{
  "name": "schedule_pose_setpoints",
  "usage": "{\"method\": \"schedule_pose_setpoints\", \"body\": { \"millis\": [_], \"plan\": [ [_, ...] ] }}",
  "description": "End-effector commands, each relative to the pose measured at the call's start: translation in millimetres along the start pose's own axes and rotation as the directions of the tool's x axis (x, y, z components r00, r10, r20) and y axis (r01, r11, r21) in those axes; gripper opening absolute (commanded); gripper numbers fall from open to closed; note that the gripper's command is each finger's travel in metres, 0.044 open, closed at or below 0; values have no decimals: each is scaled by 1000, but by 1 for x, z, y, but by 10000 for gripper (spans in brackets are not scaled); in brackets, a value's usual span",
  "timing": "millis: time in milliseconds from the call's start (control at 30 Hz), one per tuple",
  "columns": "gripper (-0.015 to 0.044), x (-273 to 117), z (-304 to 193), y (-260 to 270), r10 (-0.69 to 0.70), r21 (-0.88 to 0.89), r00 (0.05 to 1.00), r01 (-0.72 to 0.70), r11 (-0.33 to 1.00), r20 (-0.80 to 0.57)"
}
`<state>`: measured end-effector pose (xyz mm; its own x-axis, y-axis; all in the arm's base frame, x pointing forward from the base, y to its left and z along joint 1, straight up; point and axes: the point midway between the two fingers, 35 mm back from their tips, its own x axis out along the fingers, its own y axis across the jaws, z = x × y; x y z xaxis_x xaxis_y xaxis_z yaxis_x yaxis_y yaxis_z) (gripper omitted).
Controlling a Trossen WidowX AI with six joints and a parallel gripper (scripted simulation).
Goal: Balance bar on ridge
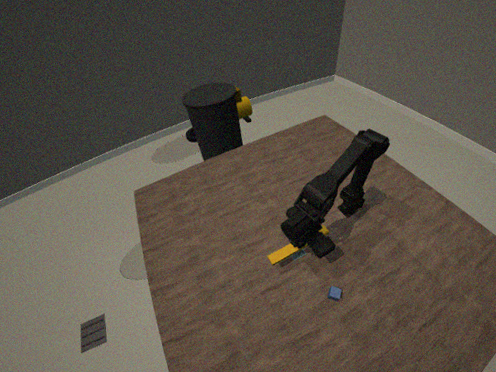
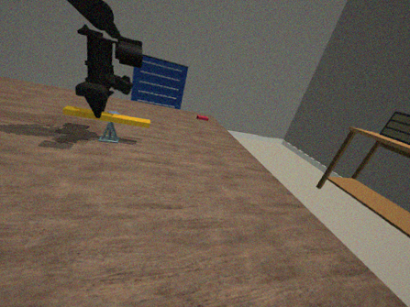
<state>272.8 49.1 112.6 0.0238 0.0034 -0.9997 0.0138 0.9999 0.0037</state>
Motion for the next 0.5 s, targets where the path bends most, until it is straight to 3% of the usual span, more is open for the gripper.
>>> {"method": "schedule_pose_setpoints", "body": {
  "millis": [0,467],
  "plan": [
    [0,2,0,0,1,2,1000,-1,1000,0],
    [0,1,0,0,1,2,1000,-1,1000,0]
  ]
}}
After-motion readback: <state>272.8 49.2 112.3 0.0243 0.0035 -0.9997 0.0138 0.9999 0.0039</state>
